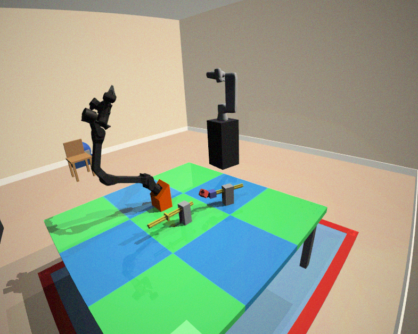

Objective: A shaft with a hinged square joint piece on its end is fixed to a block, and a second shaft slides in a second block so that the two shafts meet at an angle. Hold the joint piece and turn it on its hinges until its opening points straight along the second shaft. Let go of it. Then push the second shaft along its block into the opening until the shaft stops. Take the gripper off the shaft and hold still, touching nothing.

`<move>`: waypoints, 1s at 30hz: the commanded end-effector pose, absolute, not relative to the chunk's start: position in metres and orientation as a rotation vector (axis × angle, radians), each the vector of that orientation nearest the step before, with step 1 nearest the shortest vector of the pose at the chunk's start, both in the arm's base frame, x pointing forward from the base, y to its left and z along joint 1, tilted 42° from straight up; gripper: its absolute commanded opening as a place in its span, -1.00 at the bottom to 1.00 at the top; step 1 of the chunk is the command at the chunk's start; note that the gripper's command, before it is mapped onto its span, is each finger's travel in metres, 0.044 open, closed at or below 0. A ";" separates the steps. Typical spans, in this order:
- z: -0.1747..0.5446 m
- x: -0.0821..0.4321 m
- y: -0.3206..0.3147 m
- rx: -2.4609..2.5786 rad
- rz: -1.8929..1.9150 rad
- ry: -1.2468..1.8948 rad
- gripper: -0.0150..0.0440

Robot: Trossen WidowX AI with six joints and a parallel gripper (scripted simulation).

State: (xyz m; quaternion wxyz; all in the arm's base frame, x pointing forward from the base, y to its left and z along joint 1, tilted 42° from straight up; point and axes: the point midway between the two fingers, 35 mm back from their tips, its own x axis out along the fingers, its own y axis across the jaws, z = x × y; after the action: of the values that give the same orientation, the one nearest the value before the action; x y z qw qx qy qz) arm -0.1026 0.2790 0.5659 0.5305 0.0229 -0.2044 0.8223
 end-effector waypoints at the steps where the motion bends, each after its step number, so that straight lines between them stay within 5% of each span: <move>1: 0.540 -0.092 0.309 -0.017 1.926 -0.366 1.00; 30: 0.335 0.057 0.419 -0.393 1.362 0.449 1.00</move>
State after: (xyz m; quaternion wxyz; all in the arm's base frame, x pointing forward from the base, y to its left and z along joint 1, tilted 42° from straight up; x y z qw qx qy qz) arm 0.0409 0.4171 0.3535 0.7226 -0.1710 0.1690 0.6481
